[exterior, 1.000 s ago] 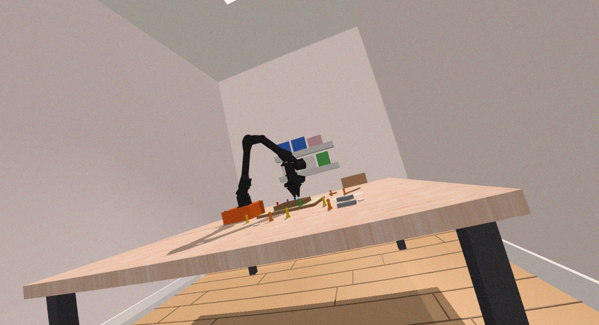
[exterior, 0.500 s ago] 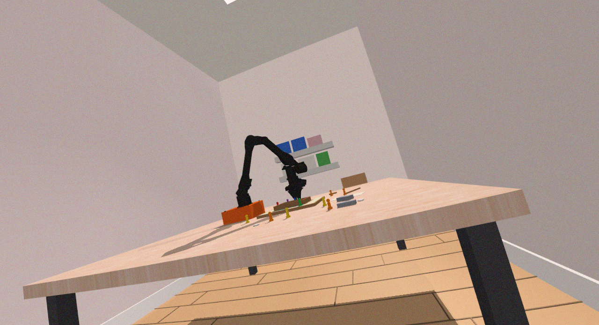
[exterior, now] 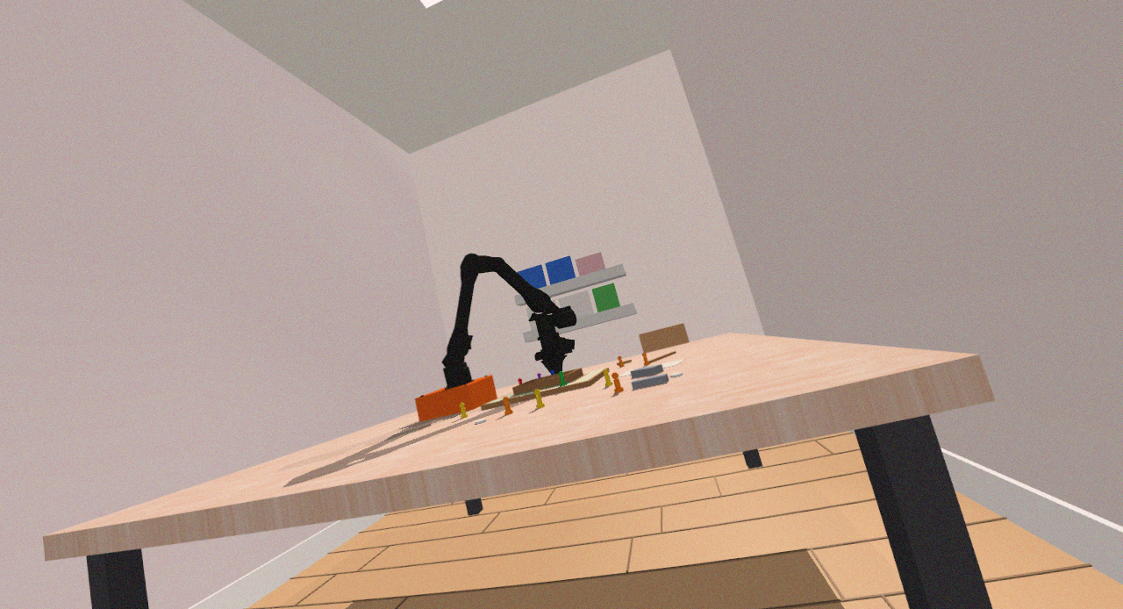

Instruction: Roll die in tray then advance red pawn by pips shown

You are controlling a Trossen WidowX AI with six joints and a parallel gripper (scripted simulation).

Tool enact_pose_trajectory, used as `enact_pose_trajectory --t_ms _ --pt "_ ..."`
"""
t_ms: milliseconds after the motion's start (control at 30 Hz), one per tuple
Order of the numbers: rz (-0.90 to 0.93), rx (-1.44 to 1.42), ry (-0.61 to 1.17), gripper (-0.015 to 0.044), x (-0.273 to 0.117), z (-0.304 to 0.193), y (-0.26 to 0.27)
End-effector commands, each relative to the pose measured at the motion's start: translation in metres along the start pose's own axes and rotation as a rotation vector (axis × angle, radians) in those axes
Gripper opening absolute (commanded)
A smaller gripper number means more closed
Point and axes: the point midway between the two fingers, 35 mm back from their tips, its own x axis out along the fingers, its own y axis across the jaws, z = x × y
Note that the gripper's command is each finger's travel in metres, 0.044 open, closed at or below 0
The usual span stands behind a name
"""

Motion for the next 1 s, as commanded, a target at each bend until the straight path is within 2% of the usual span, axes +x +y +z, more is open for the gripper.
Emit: enact_pose_trajectory --t_ms 0,100,567,733,967 --pt "-0.003 0.004 0.003 0.0078 0.001 -0.001 0.000" --pt "-0.003 0.004 0.003 0.0000 -0.005 0.000 -0.001" --pt "-0.003 0.004 0.003 0.0000 -0.120 -0.008 -0.007" --pt "-0.003 0.016 0.003 0.0000 -0.121 -0.009 -0.010" --pt "-0.005 0.147 0.002 0.0000 -0.113 -0.018 -0.045"
